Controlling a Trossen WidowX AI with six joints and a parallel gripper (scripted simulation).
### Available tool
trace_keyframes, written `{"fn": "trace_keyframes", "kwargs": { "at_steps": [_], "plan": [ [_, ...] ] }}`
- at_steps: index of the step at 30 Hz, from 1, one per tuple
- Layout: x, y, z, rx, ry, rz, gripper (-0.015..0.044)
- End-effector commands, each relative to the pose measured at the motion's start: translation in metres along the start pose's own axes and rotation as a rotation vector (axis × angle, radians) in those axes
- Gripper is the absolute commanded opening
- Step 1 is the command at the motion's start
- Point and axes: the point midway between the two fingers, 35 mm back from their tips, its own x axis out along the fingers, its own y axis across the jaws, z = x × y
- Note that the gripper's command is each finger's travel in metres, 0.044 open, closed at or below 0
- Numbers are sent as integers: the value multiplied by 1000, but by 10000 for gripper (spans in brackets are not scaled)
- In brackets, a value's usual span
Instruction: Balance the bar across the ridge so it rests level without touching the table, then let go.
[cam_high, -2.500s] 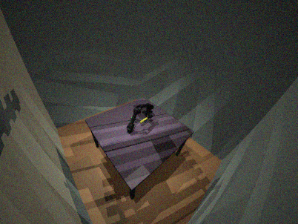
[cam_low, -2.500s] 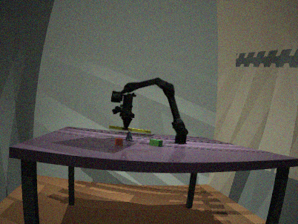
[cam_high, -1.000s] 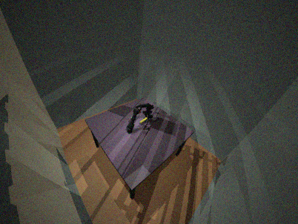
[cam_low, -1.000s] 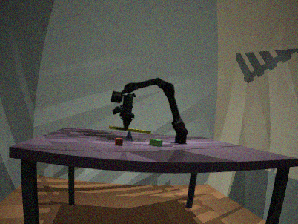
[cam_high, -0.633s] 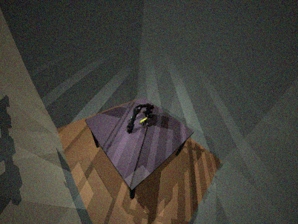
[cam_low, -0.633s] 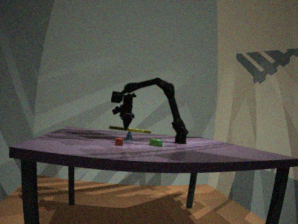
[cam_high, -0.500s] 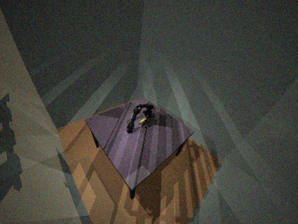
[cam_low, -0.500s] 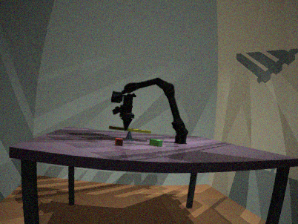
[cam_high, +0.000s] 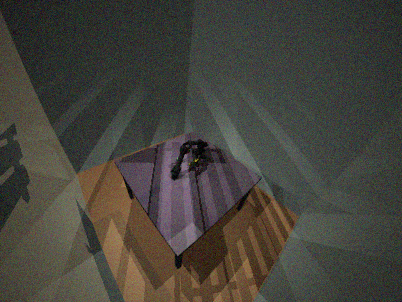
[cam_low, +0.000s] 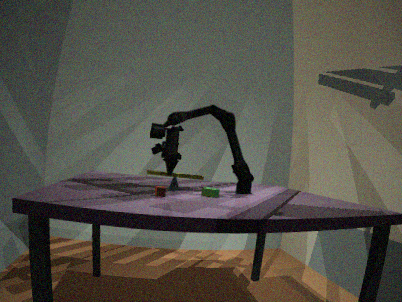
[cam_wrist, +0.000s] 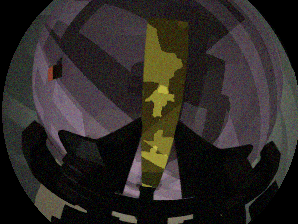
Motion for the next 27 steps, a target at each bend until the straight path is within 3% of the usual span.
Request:
{"fn": "trace_keyframes", "kwargs": {
  "at_steps": [1, 27],
  "plan": [
    [2, 0, 0, -4, 0, 2, 0],
    [1, 0, 1, -4, 0, 2, 0]
  ]
}}
